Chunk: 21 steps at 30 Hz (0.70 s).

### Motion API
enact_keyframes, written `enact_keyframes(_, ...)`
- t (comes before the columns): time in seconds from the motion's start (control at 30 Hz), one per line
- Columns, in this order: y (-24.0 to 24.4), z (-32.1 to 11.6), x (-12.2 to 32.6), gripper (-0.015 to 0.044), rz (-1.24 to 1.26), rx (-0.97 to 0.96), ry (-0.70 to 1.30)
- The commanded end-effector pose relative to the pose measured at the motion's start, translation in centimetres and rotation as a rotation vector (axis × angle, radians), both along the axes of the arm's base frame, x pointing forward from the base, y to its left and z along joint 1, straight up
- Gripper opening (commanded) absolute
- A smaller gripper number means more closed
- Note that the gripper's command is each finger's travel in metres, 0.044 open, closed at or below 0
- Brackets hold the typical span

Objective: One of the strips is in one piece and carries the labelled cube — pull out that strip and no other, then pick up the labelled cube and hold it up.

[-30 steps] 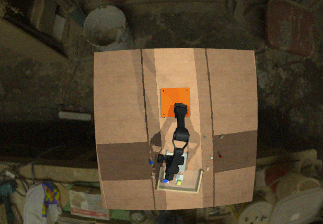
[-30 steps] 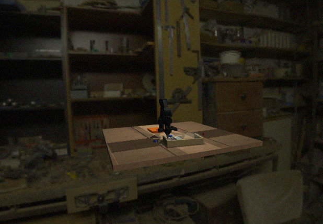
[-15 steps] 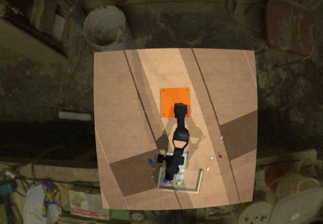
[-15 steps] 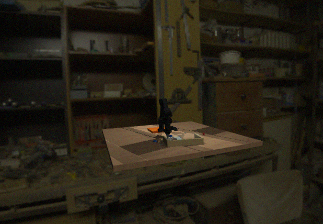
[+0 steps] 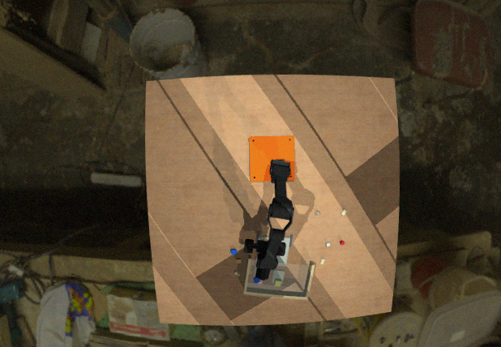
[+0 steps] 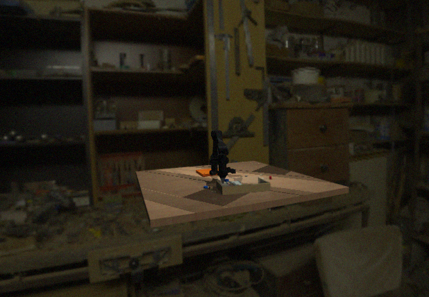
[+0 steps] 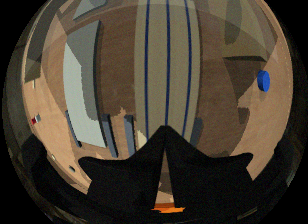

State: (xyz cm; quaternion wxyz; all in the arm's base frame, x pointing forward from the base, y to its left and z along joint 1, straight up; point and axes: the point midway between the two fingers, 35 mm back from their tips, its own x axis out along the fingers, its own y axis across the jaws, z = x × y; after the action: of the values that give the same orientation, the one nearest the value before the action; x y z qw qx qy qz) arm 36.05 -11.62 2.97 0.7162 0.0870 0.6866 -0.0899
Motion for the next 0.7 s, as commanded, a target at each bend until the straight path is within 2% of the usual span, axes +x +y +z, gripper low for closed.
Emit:
enact_keyframes(0.0, -0.1, -0.4, 0.1, 0.0, -0.003, -0.003, 0.003)
enact_keyframes(0.67, 0.7, -0.6, -2.3, 0.0, -0.003, -0.002, 0.005)
